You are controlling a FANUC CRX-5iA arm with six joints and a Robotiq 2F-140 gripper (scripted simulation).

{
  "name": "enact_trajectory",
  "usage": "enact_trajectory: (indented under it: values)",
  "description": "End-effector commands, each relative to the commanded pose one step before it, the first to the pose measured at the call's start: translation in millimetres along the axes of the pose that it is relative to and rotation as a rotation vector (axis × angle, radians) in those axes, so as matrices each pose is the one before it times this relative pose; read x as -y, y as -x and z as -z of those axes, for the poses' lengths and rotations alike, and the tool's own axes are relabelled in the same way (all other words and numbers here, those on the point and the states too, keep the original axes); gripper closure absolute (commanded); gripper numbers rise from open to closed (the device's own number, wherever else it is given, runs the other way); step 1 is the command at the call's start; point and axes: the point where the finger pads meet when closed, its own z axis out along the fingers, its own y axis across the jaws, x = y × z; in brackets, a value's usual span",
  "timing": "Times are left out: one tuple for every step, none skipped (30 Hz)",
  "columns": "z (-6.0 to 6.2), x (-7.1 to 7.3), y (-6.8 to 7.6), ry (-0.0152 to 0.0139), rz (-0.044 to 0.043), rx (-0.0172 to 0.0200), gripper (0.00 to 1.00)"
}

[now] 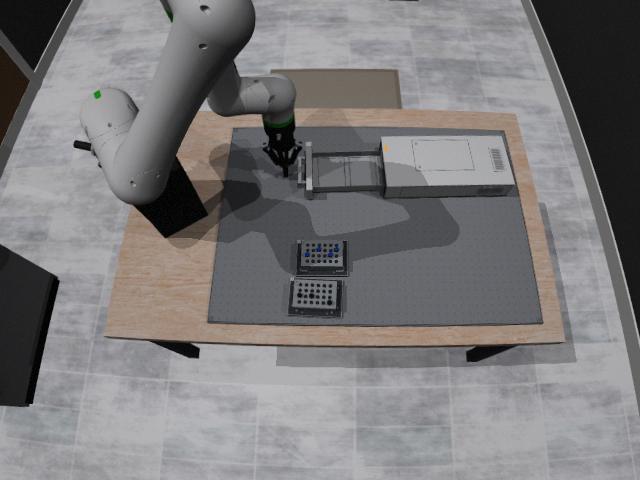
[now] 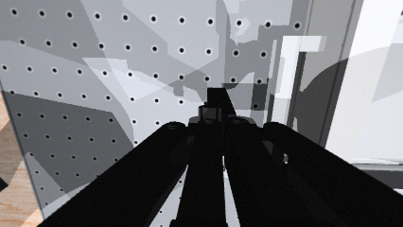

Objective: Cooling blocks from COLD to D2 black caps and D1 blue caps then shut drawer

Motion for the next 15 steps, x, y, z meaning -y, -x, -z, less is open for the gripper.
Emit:
enact_trajectory:
  values:
    - [-2.24,-0.56,-0.17,0.02504,-0.00028,-0.00309,0.9]
    - [-1.33,0.0,0.0,0.0,0.0,0.00001,0.9]
    - [-1.33,0.0,0.0,0.0,0.0,0.00001,0.9]
    - [-0.66,-0.01,0.0,-0.00001,0.0,0.00001,0.9]
    - [0.0,0.0,0.0,0.0,0.0,0.0,0.9]
    - [0.0,0.0,0.0,0.0,0.0,0.0,0.9]
    - [0.0,0.0,0.0,0.0,0.0,0.0,0.9]
    - [0.0,0.0,0.0,0.0,0.0,0.0,0.9]
    - [0.02,-0.01,-0.01,-0.00001,0.0,0.00001,0.9]
    - [0.0,0.0,0.0,0.0,0.0,0.0,0.9]
    - [0.0,0.0,0.0,0.0,0.0,0.0,0.9]
    - [0.01,-1.34,0.0,0.0,0.0,0.0,0.9]
    - [0.0,-1.34,0.0,0.0,0.0,0.0,0.9]
    - [-0.01,-1.32,0.0,0.00001,0.0,-0.00001,0.9]
    - [0.0,-1.34,0.0,0.0,0.0,0.0,0.9]
